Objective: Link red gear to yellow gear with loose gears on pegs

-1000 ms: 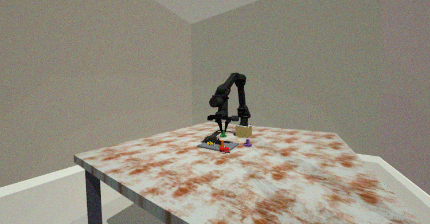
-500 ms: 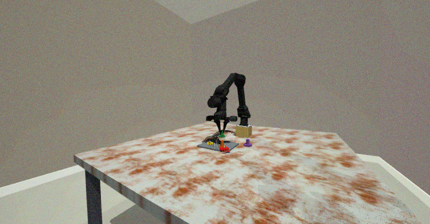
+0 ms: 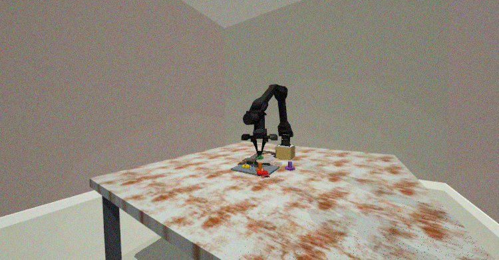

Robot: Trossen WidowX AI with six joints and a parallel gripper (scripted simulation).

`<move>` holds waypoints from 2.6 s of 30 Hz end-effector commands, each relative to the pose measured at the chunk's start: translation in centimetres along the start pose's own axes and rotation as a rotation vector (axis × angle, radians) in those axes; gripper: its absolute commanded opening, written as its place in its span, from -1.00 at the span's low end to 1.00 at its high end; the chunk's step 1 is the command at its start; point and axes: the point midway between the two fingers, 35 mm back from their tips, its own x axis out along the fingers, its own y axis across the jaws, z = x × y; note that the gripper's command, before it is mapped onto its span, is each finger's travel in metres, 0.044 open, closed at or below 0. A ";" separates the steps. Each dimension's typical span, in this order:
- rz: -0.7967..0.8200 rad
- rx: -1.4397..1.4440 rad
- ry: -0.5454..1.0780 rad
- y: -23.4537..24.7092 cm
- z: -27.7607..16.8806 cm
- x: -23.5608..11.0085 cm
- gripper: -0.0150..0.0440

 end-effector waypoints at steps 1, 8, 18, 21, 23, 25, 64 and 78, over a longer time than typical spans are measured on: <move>-0.002 -0.035 0.003 0.0 -0.1 0.0 -0.49; -0.002 -0.068 0.003 0.0 0.0 0.1 -0.49; -0.001 -0.265 0.004 0.0 -0.1 1.4 -0.49; -0.001 -0.285 0.004 0.0 -0.1 1.9 -0.49; -0.001 -0.281 0.004 -0.1 -0.1 2.2 -0.49; -0.001 -0.267 0.004 -0.1 -0.1 2.4 -0.49; -0.001 -0.206 0.004 0.0 -0.1 4.8 -0.49; -0.001 -0.195 0.004 0.0 0.0 5.1 -0.49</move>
